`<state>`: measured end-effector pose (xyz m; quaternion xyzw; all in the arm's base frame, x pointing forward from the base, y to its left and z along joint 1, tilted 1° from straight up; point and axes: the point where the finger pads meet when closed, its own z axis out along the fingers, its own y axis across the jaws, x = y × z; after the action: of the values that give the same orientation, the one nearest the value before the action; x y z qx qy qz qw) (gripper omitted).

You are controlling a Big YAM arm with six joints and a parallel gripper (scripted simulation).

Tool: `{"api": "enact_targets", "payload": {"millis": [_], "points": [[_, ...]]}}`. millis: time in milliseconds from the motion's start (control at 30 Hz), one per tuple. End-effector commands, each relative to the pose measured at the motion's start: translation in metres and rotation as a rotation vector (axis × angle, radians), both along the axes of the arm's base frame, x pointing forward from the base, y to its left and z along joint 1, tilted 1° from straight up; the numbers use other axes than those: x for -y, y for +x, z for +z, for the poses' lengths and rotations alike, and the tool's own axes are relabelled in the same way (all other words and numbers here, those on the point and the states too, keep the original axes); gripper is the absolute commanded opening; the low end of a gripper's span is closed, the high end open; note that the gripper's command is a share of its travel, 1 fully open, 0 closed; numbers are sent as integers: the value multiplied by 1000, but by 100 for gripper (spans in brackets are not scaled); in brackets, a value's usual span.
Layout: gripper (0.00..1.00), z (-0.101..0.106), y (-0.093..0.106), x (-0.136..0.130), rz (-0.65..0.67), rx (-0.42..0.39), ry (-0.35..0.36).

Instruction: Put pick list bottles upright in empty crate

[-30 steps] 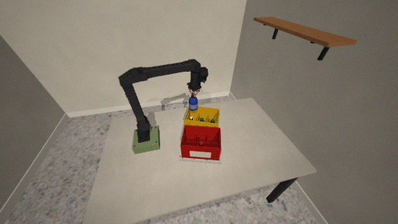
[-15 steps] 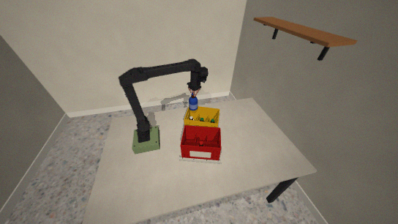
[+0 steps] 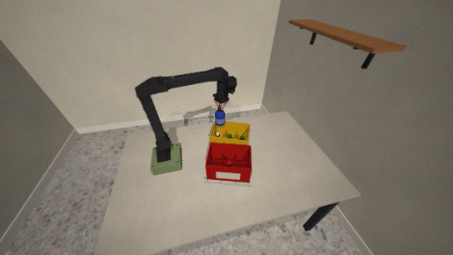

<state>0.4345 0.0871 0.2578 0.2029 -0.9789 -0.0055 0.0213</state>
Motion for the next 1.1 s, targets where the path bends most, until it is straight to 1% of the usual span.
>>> {"api": "enact_targets", "payload": {"millis": [0, 1067], "points": [[0, 53, 19, -8, -5, 117, 23], [0, 57, 18, -3, -6, 127, 24]]}}
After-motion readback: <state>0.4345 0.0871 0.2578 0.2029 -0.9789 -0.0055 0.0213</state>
